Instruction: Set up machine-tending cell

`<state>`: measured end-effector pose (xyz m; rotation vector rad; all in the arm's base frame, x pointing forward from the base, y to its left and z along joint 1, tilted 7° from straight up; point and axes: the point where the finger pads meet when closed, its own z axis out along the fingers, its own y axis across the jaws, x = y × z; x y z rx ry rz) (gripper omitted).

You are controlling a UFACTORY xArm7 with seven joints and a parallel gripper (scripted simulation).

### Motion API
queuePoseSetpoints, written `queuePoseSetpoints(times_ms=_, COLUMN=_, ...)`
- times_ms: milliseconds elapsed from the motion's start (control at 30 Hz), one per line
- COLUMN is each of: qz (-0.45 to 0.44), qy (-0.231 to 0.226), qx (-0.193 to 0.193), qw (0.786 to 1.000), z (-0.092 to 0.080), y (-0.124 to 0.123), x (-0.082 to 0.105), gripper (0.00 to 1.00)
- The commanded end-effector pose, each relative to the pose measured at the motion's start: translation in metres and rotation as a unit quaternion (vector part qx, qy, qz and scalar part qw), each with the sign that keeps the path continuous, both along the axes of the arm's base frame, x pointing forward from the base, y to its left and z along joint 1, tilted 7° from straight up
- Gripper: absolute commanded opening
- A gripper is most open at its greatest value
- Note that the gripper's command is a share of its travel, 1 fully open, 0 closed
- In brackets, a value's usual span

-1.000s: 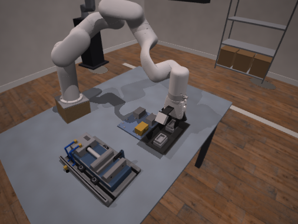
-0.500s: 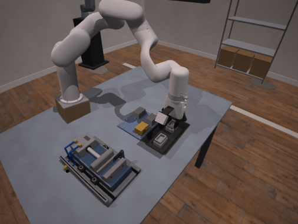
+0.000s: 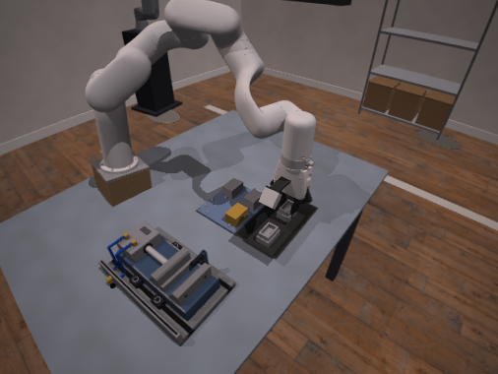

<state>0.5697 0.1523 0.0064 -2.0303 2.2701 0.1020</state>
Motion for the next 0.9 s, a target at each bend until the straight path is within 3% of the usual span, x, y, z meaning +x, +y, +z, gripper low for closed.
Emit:
queuePoseSetpoints(times_ms=0, qz=0.000, qy=-0.002, qx=0.000, qw=1.000, z=0.001, y=0.000, x=0.002, gripper=0.00)
queuePoseSetpoints(times_ms=867, qz=0.000, qy=-0.002, qx=0.000, qw=1.000, z=-0.009, y=0.001, x=0.002, gripper=0.00)
